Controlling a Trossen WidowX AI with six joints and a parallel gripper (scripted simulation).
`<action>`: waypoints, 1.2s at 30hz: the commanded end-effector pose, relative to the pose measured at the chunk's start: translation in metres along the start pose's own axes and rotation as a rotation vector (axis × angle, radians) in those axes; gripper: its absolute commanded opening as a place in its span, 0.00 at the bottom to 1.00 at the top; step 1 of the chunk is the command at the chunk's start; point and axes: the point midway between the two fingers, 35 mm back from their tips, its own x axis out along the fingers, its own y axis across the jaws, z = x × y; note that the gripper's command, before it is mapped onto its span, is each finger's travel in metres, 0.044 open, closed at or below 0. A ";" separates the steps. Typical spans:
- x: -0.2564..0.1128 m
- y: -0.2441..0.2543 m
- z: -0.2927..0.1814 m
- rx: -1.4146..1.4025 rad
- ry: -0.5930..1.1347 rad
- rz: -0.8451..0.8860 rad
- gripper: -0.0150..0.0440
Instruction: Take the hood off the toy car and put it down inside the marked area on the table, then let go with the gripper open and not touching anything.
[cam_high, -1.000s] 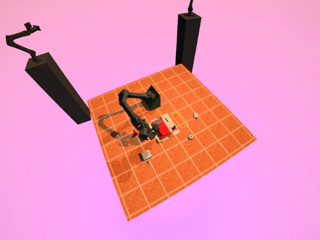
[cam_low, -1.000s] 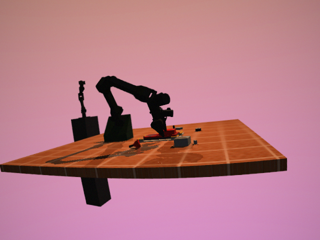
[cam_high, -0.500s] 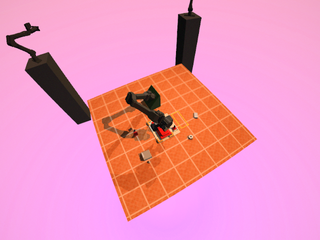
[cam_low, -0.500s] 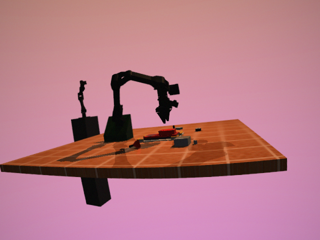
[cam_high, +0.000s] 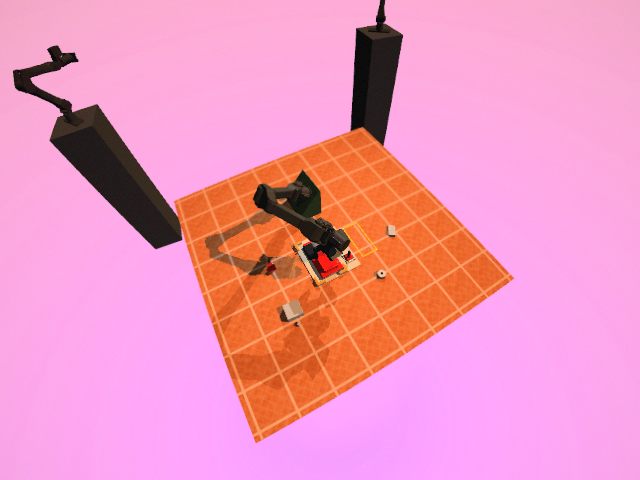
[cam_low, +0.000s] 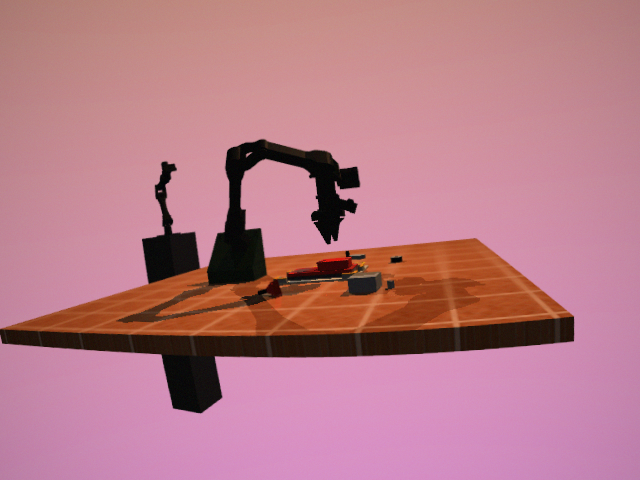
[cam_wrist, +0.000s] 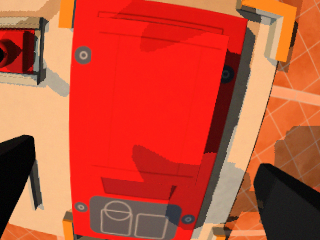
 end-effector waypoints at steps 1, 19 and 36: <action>0.003 0.000 0.000 0.000 0.000 -0.005 1.00; 0.016 0.000 0.001 0.000 0.000 -0.005 1.00; 0.027 0.000 0.001 0.000 -0.001 -0.005 1.00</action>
